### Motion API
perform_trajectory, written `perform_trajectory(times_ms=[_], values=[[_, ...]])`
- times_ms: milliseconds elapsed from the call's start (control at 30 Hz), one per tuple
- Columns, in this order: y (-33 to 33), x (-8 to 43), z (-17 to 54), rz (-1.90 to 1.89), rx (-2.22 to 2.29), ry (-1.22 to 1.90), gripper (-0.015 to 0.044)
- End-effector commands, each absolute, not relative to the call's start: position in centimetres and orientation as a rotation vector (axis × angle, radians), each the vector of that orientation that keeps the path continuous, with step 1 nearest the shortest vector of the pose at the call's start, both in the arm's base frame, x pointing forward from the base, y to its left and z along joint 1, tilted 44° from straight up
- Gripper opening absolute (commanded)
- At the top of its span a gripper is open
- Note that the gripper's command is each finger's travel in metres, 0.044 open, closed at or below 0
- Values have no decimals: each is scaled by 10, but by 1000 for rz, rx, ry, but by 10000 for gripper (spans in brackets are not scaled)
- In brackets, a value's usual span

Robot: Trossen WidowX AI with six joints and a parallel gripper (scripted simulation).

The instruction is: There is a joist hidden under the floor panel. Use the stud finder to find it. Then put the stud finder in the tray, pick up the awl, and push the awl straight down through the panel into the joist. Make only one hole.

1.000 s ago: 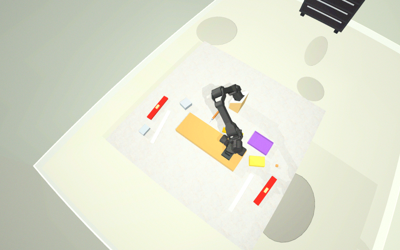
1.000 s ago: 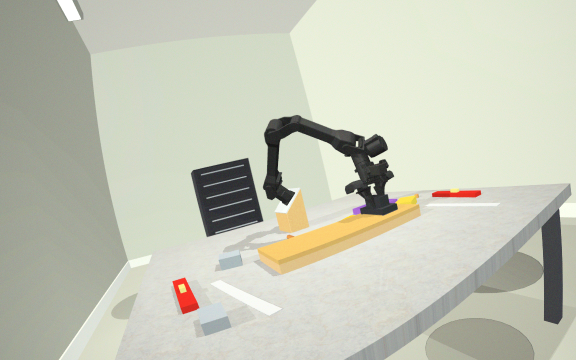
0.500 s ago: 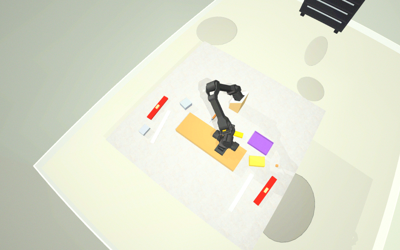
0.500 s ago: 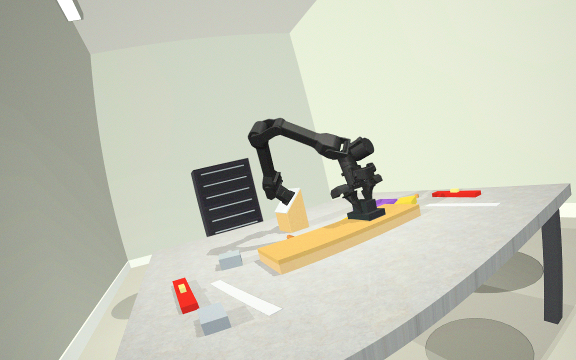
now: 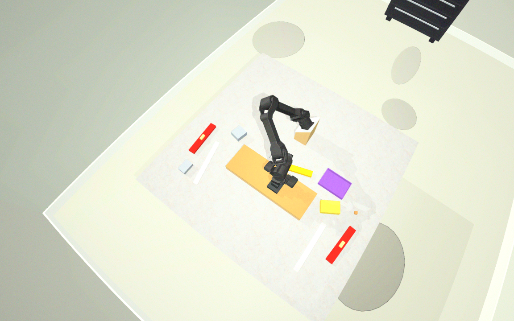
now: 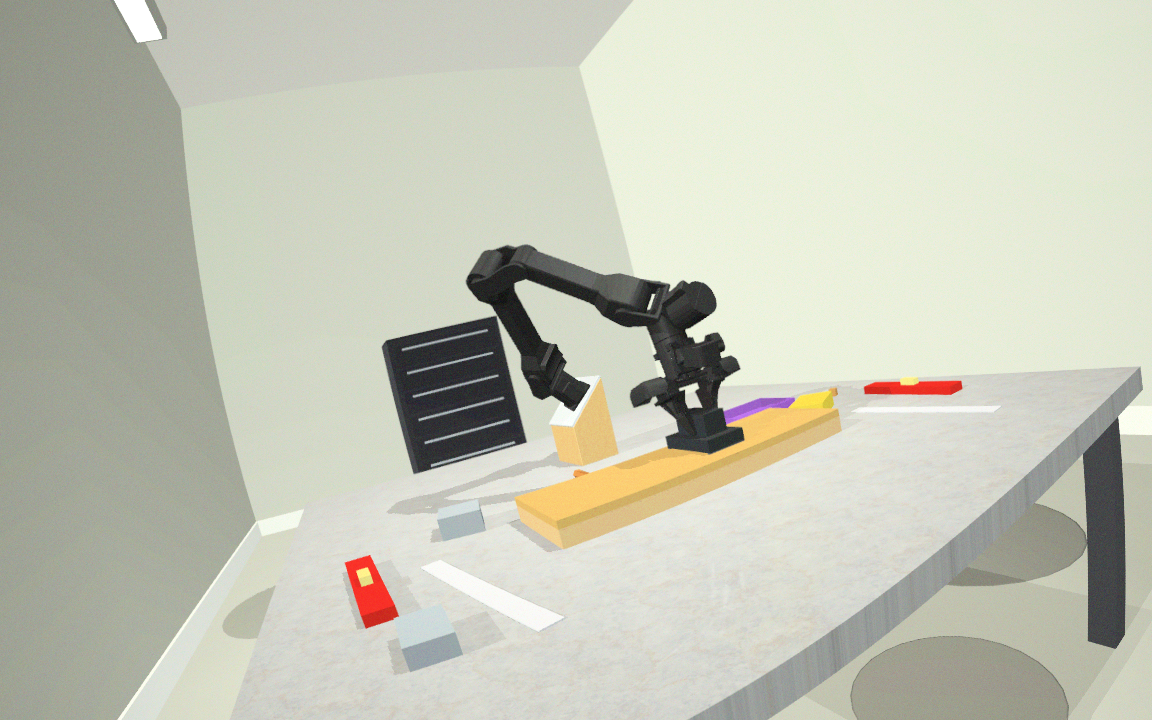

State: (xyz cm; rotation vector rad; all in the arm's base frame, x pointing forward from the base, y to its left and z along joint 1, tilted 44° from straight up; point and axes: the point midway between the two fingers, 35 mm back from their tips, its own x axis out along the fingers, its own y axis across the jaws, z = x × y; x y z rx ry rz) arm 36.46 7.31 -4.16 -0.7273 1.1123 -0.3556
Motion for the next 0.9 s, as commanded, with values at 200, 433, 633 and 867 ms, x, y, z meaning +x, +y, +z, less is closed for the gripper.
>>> perform_trajectory(times_ms=[200,433,633,867], values=[[45,368,-15,-364,-732,1110,0],[25,370,4,-365,-733,1110,0],[8,373,20,-365,-735,1110,0],[-12,375,39,-366,-736,1109,0]])
